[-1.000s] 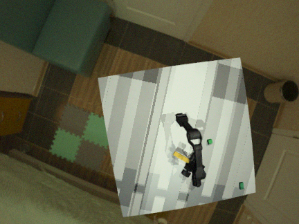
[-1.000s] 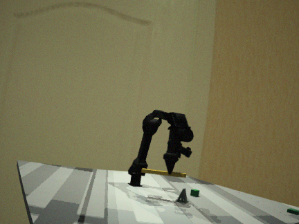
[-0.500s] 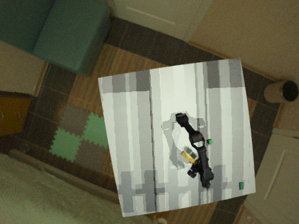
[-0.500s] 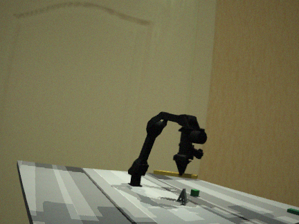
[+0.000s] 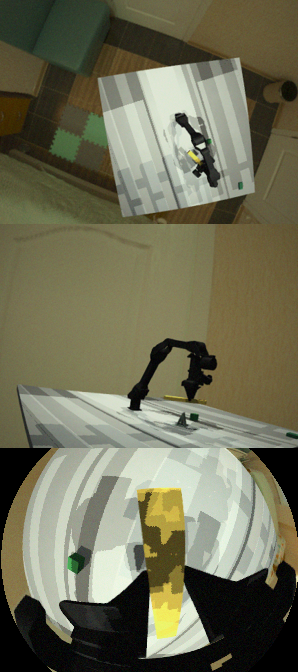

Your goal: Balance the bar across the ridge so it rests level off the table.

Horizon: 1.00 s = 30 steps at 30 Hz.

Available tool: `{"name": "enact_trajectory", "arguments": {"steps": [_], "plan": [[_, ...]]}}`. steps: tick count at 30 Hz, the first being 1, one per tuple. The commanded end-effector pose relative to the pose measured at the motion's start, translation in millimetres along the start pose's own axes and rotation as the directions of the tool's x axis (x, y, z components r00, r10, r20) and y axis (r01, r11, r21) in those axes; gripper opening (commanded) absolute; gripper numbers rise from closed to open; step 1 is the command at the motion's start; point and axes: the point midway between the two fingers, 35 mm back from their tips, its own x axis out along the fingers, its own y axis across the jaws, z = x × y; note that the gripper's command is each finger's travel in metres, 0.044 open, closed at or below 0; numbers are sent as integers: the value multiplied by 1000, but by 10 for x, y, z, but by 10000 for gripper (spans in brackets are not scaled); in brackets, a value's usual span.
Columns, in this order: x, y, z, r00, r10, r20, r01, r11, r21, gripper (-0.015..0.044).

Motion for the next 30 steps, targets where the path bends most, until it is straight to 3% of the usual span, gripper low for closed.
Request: {"name": "enact_trajectory", "arguments": {"steps": [1, 30], "plan": [[56, -8, 15, 1000, 2, -11, -1, 1000, 16, 0], [468, -13, 22, 1000, 1, -11, -1, 1000, 21, 0]]}}
